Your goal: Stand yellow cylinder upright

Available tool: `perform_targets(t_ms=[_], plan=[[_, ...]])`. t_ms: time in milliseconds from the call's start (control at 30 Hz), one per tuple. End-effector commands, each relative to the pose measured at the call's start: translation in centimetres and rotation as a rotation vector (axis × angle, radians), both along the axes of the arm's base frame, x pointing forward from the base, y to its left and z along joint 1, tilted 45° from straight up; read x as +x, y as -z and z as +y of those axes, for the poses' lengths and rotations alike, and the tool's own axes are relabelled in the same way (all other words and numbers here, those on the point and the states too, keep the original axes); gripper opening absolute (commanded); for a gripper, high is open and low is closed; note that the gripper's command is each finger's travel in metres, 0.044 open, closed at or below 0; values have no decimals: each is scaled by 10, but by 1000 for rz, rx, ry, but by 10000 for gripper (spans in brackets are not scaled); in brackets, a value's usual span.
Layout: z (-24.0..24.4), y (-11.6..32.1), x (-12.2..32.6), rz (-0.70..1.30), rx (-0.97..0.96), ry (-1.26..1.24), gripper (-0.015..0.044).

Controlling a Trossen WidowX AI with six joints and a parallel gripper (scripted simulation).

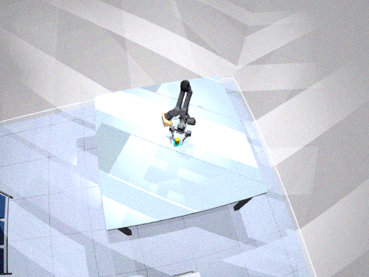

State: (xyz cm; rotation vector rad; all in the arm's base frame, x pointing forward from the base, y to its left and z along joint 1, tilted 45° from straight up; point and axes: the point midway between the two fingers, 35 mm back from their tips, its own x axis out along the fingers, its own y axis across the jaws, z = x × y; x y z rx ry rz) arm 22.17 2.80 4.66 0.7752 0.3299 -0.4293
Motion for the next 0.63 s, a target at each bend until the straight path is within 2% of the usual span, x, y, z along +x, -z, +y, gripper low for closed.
perform_targets(t_ms=[0, 600], plan=[[-3, -2, 1, 3, 9, 3, 400], [-45, -38, 4, -30, 48, -20, 400]])
